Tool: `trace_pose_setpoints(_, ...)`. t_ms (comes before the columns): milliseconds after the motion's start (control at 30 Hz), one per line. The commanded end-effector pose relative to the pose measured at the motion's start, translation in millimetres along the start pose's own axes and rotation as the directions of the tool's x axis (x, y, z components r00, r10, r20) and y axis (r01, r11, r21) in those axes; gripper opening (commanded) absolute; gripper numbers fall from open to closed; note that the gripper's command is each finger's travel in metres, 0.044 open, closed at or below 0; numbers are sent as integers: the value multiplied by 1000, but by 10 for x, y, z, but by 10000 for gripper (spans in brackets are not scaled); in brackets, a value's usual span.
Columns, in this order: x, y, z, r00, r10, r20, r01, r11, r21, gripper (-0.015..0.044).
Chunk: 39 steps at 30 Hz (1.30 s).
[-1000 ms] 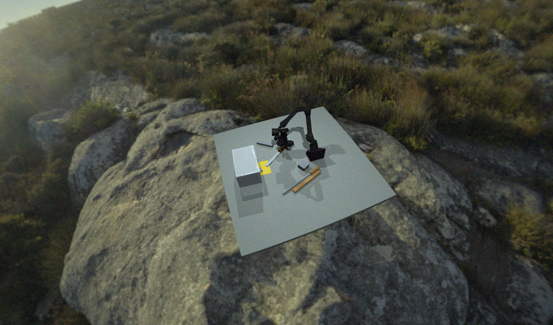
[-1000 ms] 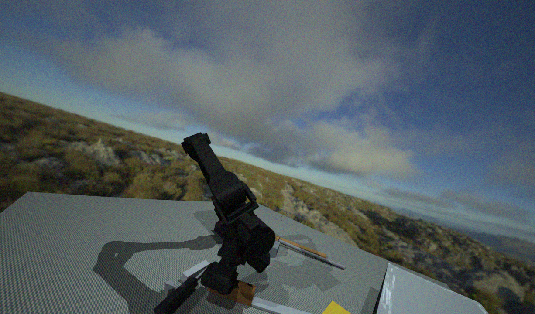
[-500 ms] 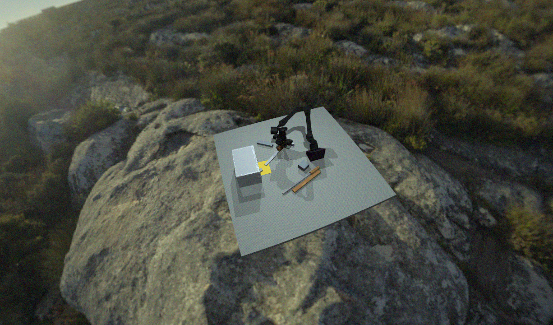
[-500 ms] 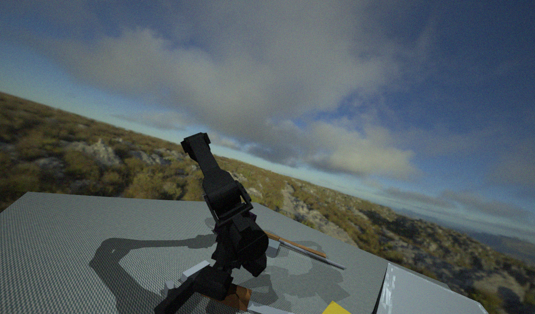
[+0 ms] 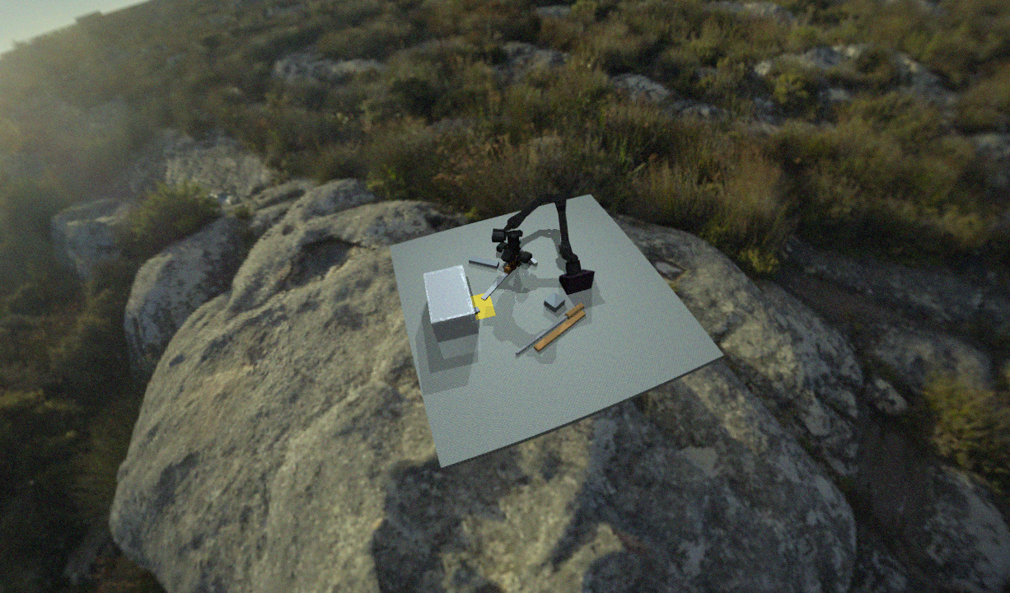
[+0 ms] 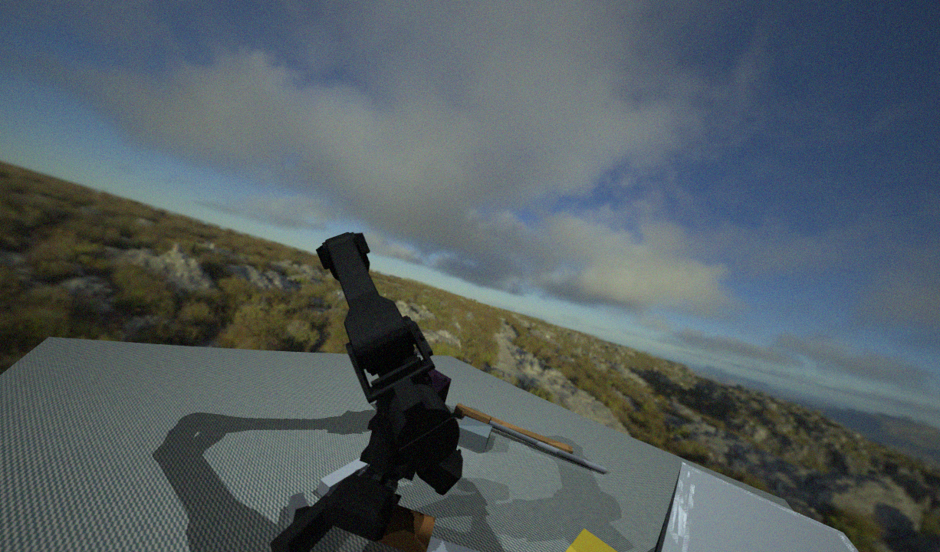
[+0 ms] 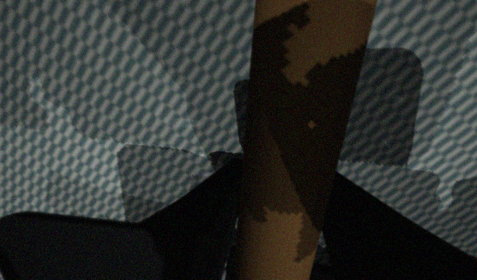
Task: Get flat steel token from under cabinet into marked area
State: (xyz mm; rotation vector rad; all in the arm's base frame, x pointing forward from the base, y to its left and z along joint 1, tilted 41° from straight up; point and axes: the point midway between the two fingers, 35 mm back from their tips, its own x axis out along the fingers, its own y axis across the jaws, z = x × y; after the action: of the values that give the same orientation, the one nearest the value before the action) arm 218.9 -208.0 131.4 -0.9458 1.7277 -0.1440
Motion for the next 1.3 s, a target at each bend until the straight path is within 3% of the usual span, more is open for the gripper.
trace_pose_setpoints(0, -16, -93, -28, 1000, -9, 1, 9, 1000, 8, 0)
trace_pose_setpoints(1267, -24, -370, -122, 1000, -11, 0, 11, 1000, 9, 0)
